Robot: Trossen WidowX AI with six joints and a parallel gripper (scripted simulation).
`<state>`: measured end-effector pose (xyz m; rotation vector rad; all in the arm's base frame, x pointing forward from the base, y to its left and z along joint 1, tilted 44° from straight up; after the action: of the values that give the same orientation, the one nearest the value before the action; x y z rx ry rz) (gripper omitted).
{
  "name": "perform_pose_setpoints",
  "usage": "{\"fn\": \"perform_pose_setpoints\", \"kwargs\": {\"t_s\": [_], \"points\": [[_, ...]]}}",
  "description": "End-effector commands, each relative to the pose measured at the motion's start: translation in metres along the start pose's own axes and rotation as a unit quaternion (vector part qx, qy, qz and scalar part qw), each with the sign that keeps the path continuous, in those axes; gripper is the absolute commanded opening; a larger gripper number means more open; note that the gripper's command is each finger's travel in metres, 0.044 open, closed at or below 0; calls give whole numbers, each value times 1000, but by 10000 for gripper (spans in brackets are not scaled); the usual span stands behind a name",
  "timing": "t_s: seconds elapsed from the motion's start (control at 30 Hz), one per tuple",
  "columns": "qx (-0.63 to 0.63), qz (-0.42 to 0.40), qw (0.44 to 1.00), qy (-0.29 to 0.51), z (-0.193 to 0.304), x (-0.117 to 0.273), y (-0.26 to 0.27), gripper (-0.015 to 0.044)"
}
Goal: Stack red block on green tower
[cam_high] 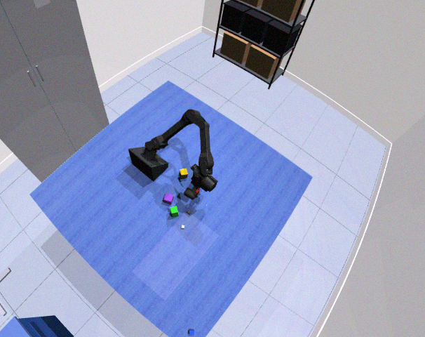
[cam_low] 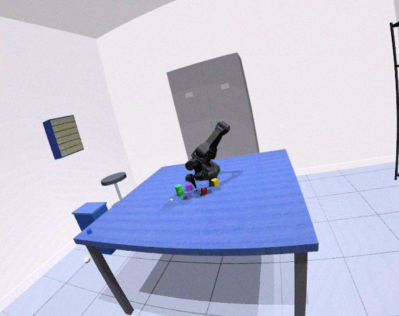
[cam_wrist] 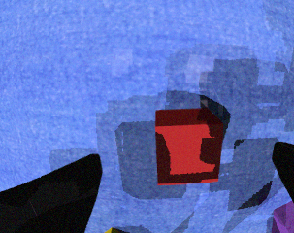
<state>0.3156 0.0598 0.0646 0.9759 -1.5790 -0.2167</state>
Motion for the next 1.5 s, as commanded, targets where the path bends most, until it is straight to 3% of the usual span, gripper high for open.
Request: {"fn": "perform_pose_setpoints", "kwargs": {"t_s": [0.0, 0.57, 1.1, 1.47], "points": [[-6, -5, 1000, 5, 2, -10, 0, 440], [-6, -6, 1000, 5, 3, -36, 0, 440], [-6, -6, 1000, 5, 3, -35, 0, 440], [-6, -6, 1000, 5, 3, -35, 0, 151]]}}
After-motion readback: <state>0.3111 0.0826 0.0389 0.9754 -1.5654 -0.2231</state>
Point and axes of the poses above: the point midway between the two fingers, 35 mm back from their tips, its own x axis back along the fingers, its own y axis across the jaws, z = x × y, the point moved 7 cm from there along x, back along the fingers, and after that the axes turned 13 degrees about x, right-handed, at the moved point
